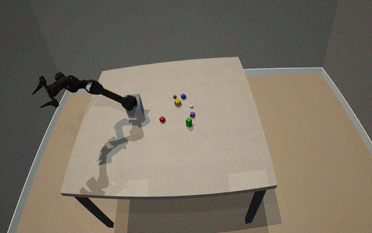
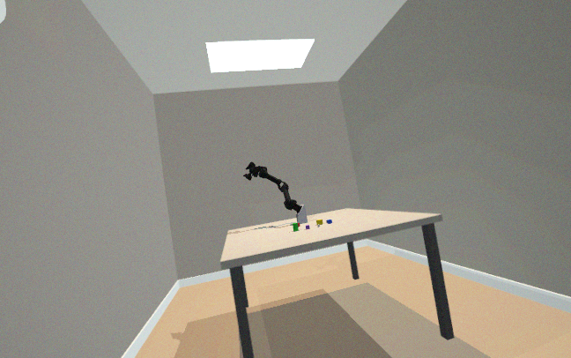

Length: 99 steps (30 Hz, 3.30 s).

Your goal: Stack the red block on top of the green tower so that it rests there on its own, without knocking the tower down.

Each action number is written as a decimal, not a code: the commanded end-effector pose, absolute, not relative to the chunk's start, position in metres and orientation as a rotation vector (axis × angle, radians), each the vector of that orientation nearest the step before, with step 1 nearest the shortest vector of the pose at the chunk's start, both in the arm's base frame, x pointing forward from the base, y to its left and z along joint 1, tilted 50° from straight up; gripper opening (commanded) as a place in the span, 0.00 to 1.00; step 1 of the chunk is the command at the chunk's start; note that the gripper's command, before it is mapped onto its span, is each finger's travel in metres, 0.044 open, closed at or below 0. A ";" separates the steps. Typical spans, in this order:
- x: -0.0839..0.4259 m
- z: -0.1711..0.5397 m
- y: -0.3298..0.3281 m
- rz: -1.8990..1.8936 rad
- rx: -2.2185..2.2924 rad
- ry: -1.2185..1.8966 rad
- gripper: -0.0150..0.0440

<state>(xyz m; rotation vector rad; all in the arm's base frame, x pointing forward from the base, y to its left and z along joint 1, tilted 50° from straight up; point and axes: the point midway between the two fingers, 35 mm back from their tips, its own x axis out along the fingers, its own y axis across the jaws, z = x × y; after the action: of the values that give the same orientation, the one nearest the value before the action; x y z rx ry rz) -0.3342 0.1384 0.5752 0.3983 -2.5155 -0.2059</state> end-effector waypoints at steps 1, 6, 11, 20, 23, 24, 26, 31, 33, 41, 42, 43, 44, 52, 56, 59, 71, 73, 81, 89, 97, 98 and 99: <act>-0.332 0.578 0.135 -0.214 0.404 -2.506 0.98; -0.276 0.617 0.068 -0.362 0.506 -2.294 1.00; -0.227 0.636 0.021 -0.456 0.576 -2.135 1.00; -0.113 0.641 -0.067 -0.625 0.703 -1.817 1.00; -0.061 0.638 -0.093 -0.651 0.720 -1.635 1.00; -0.041 0.633 -0.103 -0.673 0.733 -1.574 1.00; -0.008 0.624 -0.118 -0.710 0.754 -1.468 1.00; 0.083 0.583 -0.151 -0.803 0.795 -1.166 1.00; 0.120 0.559 -0.160 -0.839 0.805 -1.035 1.00; 0.240 0.435 -0.170 -0.965 0.790 -0.490 1.00; 0.252 0.416 -0.168 -0.980 0.781 -0.419 1.00; 0.262 0.397 -0.166 -0.994 0.770 -0.347 1.00; 0.271 0.377 -0.163 -1.009 0.757 -0.274 1.00; 0.295 0.217 -0.127 -1.116 0.574 0.317 1.00; 0.276 0.153 -0.107 -1.162 0.434 0.586 1.00; 0.251 0.114 -0.096 -1.195 0.307 0.775 1.00; 0.189 0.069 -0.085 -1.259 -0.027 1.135 1.00; 0.191 0.069 -0.087 -1.259 -0.027 1.136 1.00; 0.186 0.045 -0.114 -1.259 -0.027 1.135 1.00; 0.185 0.040 -0.121 -1.260 -0.028 1.134 1.00; 0.184 0.032 -0.130 -1.259 -0.026 1.135 1.00; 0.184 0.031 -0.131 -1.259 -0.026 1.135 1.00; 0.183 0.030 -0.133 -1.259 -0.026 1.135 1.00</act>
<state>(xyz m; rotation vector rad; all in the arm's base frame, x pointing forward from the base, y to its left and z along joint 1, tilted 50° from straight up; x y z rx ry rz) 0.1865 -0.1298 0.0335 0.0422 -3.0662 3.4198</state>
